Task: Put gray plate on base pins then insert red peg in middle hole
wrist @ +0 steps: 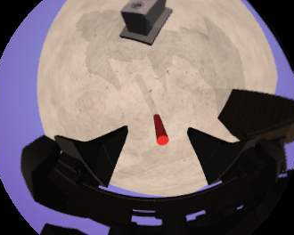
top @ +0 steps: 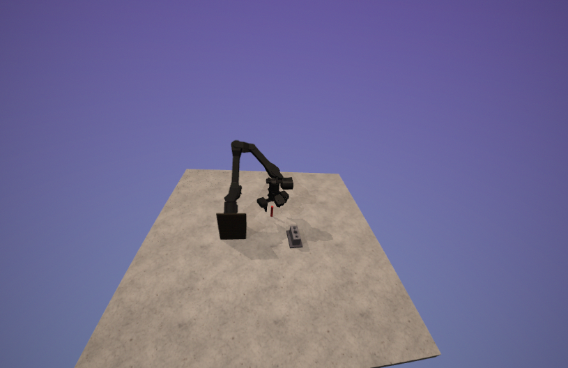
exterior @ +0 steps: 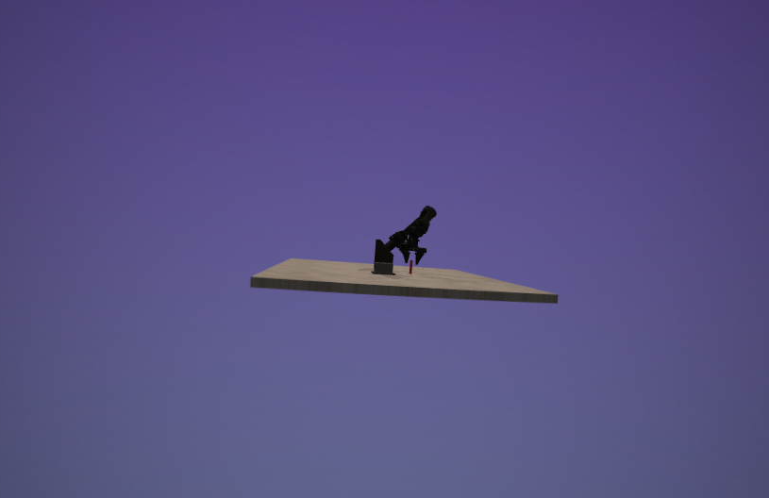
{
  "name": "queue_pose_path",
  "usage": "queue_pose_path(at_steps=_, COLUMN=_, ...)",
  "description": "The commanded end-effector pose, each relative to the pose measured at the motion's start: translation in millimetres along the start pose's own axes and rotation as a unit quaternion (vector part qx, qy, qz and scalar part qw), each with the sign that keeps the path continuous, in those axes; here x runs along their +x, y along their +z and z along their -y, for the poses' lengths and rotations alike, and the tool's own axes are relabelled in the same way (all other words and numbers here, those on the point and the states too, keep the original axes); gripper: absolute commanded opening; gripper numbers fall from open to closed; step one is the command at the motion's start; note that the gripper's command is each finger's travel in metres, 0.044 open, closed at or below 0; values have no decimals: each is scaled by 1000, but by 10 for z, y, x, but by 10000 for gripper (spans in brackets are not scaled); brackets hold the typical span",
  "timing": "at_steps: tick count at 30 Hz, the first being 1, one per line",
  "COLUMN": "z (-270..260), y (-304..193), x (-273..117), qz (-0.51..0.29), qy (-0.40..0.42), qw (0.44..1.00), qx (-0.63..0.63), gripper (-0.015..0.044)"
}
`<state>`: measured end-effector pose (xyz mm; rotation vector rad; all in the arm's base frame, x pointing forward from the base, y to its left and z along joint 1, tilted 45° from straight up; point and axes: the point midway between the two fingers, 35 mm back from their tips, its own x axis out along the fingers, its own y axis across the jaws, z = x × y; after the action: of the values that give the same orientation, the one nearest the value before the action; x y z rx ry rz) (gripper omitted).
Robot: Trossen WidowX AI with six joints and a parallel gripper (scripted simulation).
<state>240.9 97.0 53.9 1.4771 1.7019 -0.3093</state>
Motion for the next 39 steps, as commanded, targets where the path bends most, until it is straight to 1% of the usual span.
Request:
queue_pose_path(at_steps=1, z=19, y=-2, x=87, qz=-3, qy=-2, qw=1000, qx=5, gripper=440)
queue_pose_path(at_steps=8, z=25, y=-13, x=170, qz=-5, qy=-1, qw=1000, qx=5, gripper=440)
queue_pose_path(at_steps=25, z=25, y=-13, x=170, qz=-5, qy=-1, qw=1000, qx=5, gripper=0)
queue_pose_path(at_steps=39, z=23, y=-10, x=155, qz=-4, qy=-1, qw=1000, qx=5, gripper=0)
